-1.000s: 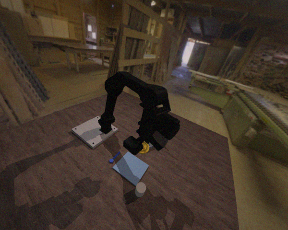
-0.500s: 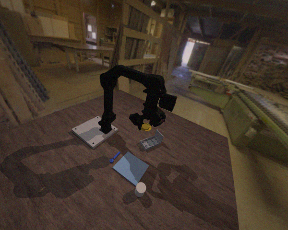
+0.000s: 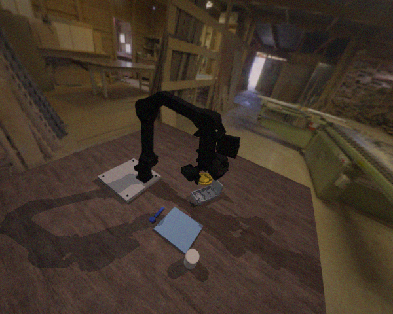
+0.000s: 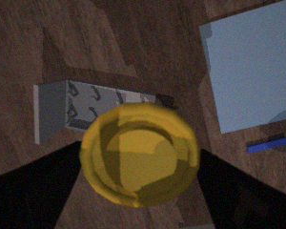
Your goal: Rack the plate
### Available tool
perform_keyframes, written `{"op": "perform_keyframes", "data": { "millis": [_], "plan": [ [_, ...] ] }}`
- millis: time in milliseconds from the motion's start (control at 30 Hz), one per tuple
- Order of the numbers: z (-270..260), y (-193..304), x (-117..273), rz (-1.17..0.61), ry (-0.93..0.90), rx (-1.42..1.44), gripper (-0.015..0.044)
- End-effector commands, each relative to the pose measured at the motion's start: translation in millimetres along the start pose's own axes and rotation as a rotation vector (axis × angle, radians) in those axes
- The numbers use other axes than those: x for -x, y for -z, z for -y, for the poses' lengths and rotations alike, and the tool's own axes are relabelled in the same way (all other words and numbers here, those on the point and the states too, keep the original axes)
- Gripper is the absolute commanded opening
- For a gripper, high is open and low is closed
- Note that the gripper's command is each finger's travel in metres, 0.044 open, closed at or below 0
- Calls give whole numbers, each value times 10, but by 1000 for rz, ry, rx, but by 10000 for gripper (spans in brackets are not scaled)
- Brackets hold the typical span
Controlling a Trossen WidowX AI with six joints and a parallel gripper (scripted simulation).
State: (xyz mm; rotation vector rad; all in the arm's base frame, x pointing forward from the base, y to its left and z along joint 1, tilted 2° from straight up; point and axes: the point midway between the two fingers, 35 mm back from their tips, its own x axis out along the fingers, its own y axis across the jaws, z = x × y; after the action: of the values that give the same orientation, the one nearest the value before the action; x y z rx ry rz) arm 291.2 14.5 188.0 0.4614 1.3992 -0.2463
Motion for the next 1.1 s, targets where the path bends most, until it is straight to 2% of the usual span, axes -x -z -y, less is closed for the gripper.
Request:
{"op": "perform_keyframes", "data": {
  "millis": [0,533,1067],
  "plan": [
    [-68,-128,-194,13,-79,20,0],
    [-260,-572,-680,150,-376,123,0],
    [-287,-823,-961,334,-630,282,0]
  ]
}}
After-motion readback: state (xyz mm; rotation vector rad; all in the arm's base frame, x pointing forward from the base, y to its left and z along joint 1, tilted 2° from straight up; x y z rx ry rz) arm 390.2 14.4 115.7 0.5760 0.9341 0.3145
